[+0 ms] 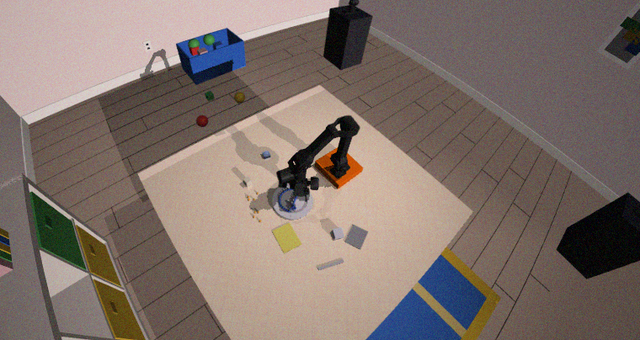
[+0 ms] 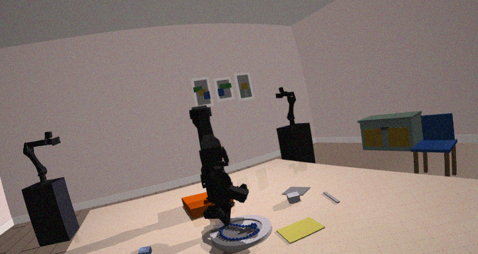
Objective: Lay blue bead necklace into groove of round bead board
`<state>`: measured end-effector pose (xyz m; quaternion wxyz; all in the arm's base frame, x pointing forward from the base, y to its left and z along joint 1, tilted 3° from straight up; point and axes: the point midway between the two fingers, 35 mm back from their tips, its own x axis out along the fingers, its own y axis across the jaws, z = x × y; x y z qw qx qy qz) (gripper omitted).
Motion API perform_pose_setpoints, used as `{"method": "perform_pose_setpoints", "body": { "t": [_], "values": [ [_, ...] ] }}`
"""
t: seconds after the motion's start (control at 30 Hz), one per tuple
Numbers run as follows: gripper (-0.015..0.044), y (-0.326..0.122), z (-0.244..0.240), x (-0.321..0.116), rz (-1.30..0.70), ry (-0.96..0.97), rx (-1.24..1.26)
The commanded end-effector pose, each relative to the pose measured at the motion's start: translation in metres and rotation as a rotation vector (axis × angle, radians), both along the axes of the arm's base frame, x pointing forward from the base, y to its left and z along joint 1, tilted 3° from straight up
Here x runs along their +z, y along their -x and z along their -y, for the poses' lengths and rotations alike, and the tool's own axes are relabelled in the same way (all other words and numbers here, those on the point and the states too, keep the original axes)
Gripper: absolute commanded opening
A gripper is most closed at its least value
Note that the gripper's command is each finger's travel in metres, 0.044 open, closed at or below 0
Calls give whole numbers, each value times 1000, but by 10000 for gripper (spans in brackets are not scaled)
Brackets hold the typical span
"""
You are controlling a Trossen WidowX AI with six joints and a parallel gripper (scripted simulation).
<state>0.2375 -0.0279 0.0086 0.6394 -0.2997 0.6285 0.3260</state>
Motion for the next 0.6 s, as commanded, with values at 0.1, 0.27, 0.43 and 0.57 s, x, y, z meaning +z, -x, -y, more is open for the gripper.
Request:
{"method": "perform_pose_setpoints", "body": {
  "t": [0.1,0.27,0.43,0.57],
  "values": [
    [0,0,0,2,-2,-1,1],
    [0,1,0,6,-7,-4,3],
    [0,10,-1,6,-7,-4,3],
    [0,12,-1,6,-7,-4,3]
  ]
}}
